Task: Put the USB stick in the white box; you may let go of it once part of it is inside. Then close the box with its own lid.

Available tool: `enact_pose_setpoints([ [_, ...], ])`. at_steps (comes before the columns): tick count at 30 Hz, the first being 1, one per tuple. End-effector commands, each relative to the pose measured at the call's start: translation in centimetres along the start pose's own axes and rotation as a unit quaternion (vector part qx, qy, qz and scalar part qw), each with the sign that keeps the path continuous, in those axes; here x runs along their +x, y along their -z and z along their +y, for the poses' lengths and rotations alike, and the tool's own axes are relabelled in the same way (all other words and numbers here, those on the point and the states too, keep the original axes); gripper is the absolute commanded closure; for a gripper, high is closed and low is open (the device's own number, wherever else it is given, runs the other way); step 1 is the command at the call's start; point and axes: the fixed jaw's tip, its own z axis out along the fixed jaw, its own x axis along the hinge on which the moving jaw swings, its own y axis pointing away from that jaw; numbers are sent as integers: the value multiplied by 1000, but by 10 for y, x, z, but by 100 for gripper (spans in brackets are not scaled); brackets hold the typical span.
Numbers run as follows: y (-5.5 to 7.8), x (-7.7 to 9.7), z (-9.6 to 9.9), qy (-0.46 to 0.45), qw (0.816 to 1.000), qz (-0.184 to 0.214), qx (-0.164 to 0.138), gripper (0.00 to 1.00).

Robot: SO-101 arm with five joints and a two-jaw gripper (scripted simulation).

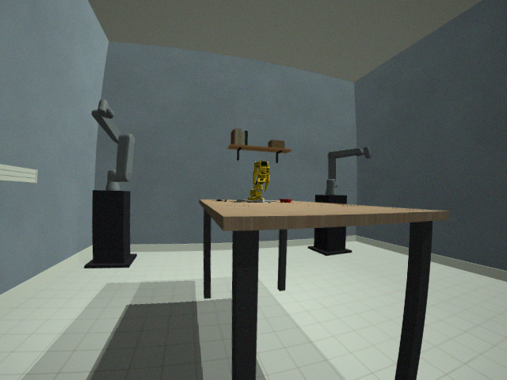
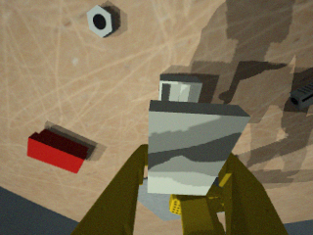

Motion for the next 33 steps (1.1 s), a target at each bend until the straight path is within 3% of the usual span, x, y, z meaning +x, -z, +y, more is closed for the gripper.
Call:
enact_pose_setpoints([
  [1,-1,1,-1,-4,1000,-1,-1,78],
  [14,-1,1,6,-4,1000,-1,-1,78],
  [33,-1,10,69,-4,1000,1,-1,78],
])
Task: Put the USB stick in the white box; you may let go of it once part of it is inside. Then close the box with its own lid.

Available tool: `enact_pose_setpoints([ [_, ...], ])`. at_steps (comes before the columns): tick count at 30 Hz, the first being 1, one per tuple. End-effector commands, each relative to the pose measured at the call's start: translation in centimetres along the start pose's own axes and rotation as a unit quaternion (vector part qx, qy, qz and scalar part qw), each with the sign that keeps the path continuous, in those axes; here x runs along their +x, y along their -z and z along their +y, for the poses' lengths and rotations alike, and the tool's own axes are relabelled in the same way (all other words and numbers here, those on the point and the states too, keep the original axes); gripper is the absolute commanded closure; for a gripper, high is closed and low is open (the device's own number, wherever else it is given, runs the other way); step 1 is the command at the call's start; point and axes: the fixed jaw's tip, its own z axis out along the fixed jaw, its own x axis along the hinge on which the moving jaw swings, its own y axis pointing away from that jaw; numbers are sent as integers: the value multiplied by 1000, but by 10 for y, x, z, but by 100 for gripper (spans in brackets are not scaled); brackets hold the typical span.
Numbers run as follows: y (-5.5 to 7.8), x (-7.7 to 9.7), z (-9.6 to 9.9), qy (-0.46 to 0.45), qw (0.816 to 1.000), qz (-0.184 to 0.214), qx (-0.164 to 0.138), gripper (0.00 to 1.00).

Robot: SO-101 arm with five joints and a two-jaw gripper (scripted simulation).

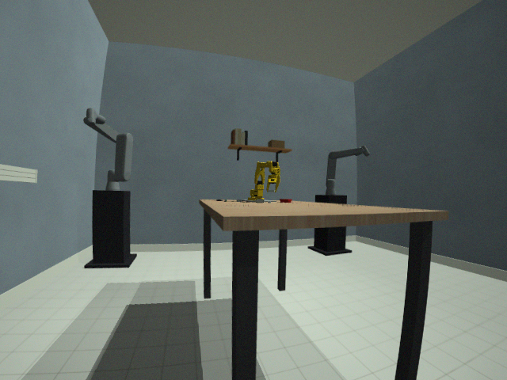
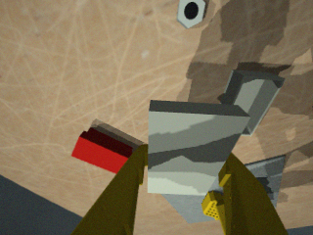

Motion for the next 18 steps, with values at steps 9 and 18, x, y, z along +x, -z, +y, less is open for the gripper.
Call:
enact_pose_setpoints([
  [9,0,4,13,-3,1000,5,3,78],
  [18,0,4,13,-3,1000,5,3,78],
])
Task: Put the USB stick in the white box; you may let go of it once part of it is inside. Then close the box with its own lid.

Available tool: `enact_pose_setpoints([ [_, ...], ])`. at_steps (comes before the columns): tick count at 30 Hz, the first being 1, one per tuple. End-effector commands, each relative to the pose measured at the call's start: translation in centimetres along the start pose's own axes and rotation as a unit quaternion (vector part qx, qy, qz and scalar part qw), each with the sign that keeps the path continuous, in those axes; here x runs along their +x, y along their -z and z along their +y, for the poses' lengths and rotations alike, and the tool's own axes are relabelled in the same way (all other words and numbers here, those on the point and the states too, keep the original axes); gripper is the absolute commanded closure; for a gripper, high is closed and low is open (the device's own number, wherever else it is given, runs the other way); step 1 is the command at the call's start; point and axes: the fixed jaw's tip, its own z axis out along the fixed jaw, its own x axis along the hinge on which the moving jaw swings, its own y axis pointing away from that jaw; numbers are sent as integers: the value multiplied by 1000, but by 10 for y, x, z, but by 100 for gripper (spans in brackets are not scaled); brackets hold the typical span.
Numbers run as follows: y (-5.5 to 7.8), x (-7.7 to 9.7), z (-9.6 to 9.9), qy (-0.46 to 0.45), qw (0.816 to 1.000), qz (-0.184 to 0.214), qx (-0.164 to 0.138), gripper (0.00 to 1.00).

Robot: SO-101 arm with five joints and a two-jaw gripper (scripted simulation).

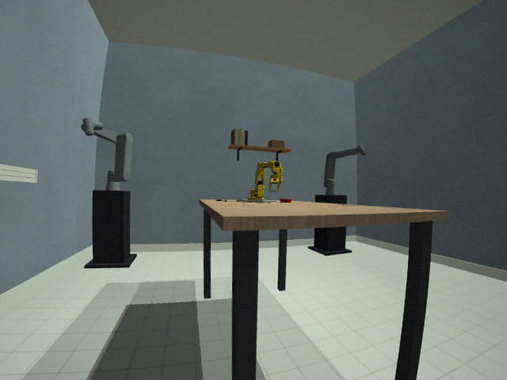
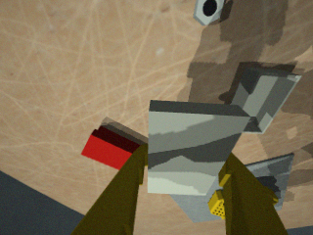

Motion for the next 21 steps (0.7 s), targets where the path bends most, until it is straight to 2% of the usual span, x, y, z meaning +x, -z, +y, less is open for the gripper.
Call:
enact_pose_setpoints([
  [1,-1,1,1,-2,1000,5,4,78],
  [21,1,1,3,-2,1000,5,4,78],
])
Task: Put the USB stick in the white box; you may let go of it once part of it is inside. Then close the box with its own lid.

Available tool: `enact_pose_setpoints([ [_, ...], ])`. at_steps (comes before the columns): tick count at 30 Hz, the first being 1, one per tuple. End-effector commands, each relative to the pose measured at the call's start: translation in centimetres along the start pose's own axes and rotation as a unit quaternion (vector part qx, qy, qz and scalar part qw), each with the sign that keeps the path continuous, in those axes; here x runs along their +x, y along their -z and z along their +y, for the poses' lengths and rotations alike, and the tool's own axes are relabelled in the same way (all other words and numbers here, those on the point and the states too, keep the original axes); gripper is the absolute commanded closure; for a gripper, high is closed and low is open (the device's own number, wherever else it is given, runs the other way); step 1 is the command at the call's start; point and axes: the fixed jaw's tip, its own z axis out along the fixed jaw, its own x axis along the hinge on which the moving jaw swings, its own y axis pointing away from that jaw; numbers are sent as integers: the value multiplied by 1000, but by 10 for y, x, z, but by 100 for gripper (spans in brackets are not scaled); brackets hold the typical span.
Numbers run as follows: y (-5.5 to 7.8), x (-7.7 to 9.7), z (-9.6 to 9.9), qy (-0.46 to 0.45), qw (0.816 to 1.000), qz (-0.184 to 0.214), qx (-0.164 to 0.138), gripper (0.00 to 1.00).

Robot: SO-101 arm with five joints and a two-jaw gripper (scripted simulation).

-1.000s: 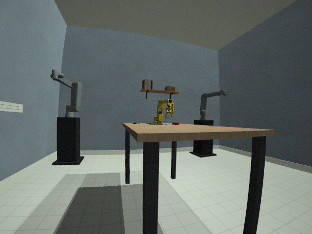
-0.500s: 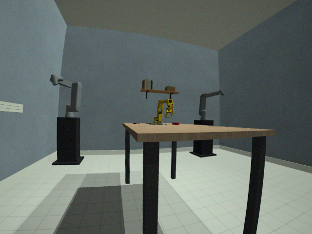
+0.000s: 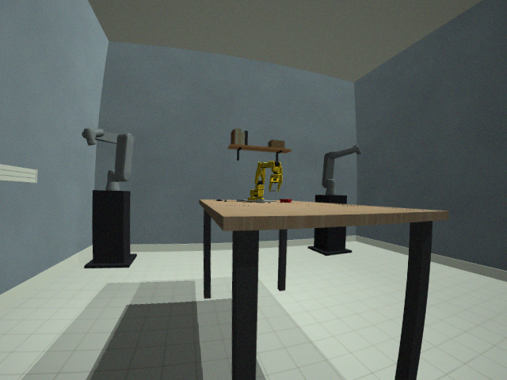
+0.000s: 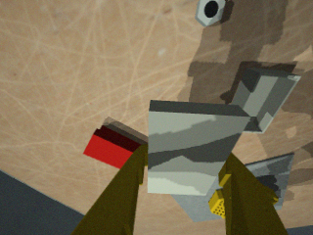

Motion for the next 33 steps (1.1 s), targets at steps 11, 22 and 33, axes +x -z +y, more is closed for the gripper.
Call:
enact_pose_setpoints([
  [11,-1,1,1,-2,1000,5,4,78],
  [22,-1,1,1,-2,1000,5,4,78],
  [33,-5,0,2,-2,1000,5,4,78],
])
